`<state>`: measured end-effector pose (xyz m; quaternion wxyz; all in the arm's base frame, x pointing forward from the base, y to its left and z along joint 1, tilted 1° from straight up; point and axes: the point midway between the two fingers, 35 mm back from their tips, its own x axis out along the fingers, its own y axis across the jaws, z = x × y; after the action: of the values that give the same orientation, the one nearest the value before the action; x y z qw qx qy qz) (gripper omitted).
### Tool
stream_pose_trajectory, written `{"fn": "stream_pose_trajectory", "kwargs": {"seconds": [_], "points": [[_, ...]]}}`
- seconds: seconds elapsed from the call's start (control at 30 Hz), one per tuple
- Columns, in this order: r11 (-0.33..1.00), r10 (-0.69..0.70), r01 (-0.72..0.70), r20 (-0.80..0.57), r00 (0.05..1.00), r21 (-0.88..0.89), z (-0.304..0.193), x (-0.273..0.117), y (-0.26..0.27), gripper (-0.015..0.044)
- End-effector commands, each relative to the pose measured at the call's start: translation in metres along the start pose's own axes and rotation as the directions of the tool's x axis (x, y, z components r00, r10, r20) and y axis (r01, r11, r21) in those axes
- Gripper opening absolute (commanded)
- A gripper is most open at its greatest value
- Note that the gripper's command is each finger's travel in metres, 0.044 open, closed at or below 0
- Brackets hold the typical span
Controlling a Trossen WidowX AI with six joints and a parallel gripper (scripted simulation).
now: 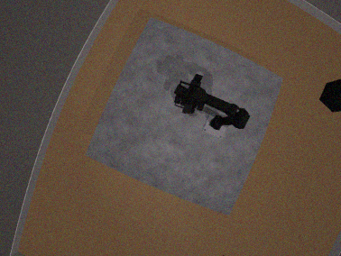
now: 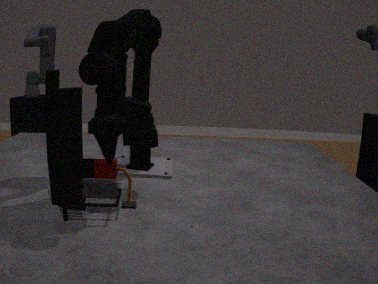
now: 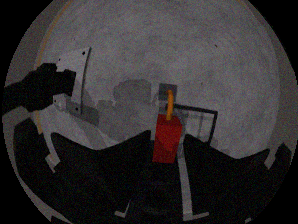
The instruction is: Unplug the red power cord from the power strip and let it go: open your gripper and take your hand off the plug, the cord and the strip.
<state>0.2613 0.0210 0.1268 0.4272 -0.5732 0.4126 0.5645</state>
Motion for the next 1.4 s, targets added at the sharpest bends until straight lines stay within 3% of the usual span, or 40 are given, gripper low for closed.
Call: {"fn": "stream_pose_trajectory", "kwargs": {"seconds": [0.0, 0.3, 0.43, 0.7, 1.37], "points": [[1.000, -0.002, 0.002, 0.004, 1.000, -0.006, -0.001, 0.001, 0.000, 0.0160], [1.000, -0.002, 0.002, 0.004, 1.000, -0.006, -0.001, 0.012, 0.000, 0.0160], [1.000, 0.000, 0.000, 0.000, 1.000, -0.001, -0.002, 0.009, 0.000, 0.0055], [1.000, 0.000, 0.000, 0.000, 1.000, -0.001, -0.002, 0.009, 0.000, 0.0002], [1.000, -0.001, 0.001, 0.004, 1.000, -0.002, 0.027, 0.009, -0.003, 0.0000]]}}
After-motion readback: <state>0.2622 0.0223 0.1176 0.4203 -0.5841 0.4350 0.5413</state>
